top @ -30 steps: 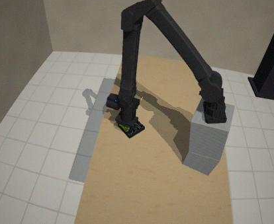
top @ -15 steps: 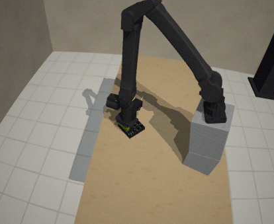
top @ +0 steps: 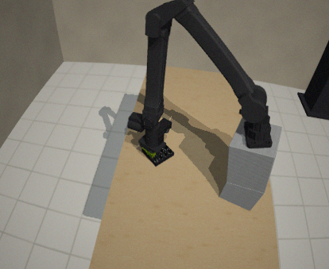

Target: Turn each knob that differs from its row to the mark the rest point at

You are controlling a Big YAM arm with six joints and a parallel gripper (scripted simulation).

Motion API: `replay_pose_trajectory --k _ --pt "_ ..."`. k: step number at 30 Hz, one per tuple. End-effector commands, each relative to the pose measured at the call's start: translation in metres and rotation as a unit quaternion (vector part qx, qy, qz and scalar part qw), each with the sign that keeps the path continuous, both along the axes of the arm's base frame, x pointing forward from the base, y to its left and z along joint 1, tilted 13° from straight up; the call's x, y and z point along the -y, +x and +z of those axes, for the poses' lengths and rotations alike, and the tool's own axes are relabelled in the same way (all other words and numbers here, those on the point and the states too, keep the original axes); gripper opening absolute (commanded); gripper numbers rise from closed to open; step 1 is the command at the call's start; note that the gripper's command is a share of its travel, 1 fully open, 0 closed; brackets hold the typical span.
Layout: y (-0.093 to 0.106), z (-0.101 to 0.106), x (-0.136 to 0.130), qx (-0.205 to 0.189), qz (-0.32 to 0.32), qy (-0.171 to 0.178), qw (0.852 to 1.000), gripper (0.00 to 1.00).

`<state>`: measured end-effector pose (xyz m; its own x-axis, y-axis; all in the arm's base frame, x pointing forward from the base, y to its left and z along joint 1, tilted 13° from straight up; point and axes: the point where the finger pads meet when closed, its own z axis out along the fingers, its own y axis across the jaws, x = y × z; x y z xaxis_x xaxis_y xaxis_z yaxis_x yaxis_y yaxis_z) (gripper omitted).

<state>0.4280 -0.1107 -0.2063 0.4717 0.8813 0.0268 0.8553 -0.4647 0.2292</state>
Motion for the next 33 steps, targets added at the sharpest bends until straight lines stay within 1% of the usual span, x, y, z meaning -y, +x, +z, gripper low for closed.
replay_pose_trajectory --k 1,2,26,27,29,33 --pt "-0.001 -0.006 -0.003 -0.004 -0.001 0.0 1.0 0.08" --pt "-0.001 -0.006 -0.003 -0.004 -0.001 0.0 1.0 0.19" --pt "-0.004 -0.006 -0.003 -0.007 -0.001 0.0 1.0 0.19" --pt "-0.006 -0.005 -0.004 -0.009 -0.001 0.001 1.0 0.19" --pt "0.002 0.012 -0.003 0.003 0.0 -0.002 1.0 0.19" --pt "0.0 0.021 -0.005 0.003 0.001 -0.002 1.0 0.19"
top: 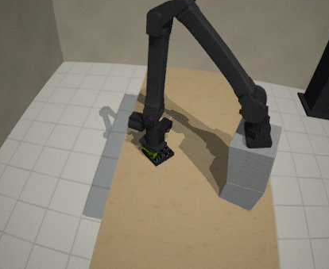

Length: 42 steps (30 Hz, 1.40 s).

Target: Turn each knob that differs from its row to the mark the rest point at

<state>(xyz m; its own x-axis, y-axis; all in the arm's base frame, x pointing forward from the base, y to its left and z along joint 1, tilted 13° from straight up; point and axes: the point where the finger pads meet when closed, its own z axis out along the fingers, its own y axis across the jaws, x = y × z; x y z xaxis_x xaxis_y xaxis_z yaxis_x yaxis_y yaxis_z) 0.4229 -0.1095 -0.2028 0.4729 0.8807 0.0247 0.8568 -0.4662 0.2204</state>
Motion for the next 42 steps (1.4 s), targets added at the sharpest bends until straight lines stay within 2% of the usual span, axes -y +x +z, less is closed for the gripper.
replay_pose_trajectory --k 1,6,12,15,18,27,28,35,40,42 --pt "0.004 0.02 -0.004 0.008 0.002 -0.003 1.0 0.19" --pt "0.001 0.034 -0.005 0.008 0.002 -0.003 1.0 0.19" --pt "-0.001 0.04 -0.006 0.008 0.002 -0.003 1.0 0.19" --pt "-0.008 0.031 -0.008 -0.004 0.002 0.0 1.0 0.19" --pt "-0.002 0.033 -0.006 0.003 0.002 -0.002 1.0 0.19" --pt "-0.002 0.033 -0.006 0.003 0.002 -0.002 1.0 0.19" --pt "-0.002 0.033 -0.006 0.003 0.002 -0.002 1.0 1.0" --pt "-0.004 0.056 -0.008 0.008 0.002 -0.003 1.0 1.0" --pt "-0.011 0.086 -0.01 0.008 0.001 -0.003 1.0 1.0" --pt "-0.011 0.086 -0.01 0.008 0.001 -0.003 1.0 1.0"
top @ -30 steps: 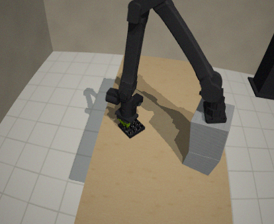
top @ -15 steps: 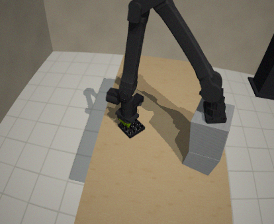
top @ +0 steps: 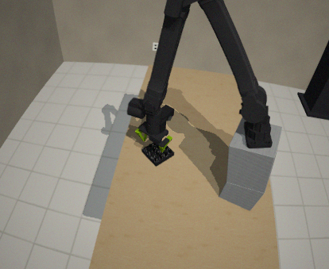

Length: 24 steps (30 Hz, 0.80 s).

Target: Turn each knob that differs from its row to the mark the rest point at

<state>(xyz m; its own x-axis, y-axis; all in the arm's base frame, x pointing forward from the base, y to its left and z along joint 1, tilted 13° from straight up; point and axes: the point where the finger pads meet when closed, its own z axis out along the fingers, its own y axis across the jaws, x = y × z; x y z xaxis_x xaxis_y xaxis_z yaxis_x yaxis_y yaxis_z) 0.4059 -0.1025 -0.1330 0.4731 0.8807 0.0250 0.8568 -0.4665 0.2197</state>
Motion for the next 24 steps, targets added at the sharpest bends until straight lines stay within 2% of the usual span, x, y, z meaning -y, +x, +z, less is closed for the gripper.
replay_pose_trajectory --k 1,9,11,14,15,18,24 --pt "0.005 0.024 -0.003 0.009 0.002 -0.004 1.0 1.0" --pt "-0.008 0.076 -0.009 0.009 0.002 -0.004 1.0 1.0" --pt "-0.004 0.087 -0.008 0.014 0.002 -0.005 1.0 1.0" --pt "-0.007 0.092 -0.008 0.013 0.001 -0.004 1.0 1.0" --pt "-0.013 0.082 -0.009 -0.001 0.002 -0.001 1.0 1.0" --pt "-0.014 0.079 -0.01 -0.005 0.002 0.0 1.0 1.0" --pt "-0.01 0.081 -0.009 0.002 0.002 -0.002 1.0 1.0"
